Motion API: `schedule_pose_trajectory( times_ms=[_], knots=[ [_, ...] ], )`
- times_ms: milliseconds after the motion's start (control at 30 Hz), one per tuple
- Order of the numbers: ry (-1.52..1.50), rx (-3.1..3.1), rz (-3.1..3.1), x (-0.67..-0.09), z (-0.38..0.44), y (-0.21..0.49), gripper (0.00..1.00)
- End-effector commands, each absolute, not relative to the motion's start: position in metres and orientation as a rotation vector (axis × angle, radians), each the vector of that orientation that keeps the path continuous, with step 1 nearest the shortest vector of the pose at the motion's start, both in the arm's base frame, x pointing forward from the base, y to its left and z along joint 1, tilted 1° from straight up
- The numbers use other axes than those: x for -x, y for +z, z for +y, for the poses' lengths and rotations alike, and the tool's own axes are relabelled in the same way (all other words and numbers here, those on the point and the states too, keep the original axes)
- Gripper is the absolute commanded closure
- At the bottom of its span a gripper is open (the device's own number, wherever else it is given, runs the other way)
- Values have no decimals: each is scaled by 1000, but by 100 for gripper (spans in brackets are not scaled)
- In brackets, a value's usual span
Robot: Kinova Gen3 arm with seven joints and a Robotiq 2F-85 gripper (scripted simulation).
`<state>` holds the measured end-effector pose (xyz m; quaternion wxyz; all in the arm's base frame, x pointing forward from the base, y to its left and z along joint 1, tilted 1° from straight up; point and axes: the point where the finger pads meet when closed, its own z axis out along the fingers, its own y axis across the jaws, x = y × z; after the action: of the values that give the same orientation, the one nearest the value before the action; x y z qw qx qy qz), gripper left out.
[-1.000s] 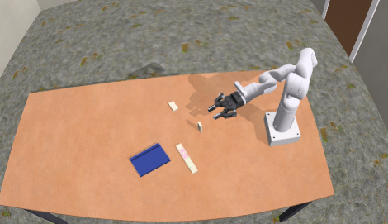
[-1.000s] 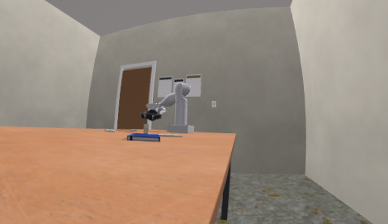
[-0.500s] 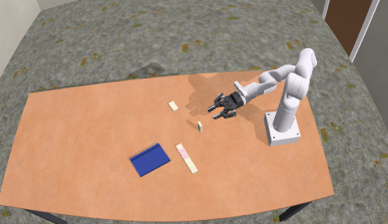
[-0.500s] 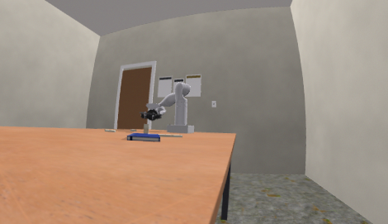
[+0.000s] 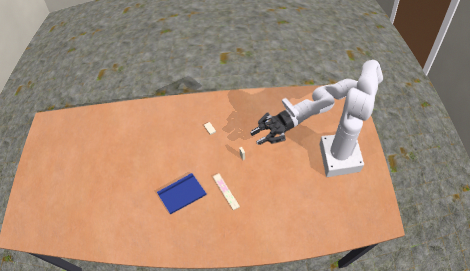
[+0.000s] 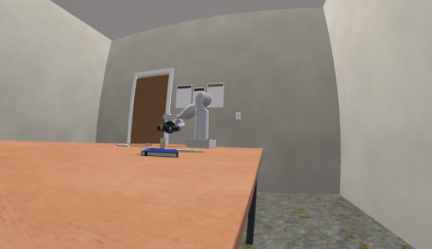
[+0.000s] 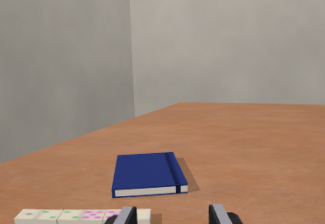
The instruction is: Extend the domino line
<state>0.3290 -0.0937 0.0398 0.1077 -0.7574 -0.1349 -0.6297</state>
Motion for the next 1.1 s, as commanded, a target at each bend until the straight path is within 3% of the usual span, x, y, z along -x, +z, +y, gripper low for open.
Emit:
schedule_pose_trajectory(
  times_ms=[0,1067],
  knots=[
    [-1853,2228,-400,-331,-93,41,51],
    [-1851,2221,-416,-357,-82,62,51]
  ],
)
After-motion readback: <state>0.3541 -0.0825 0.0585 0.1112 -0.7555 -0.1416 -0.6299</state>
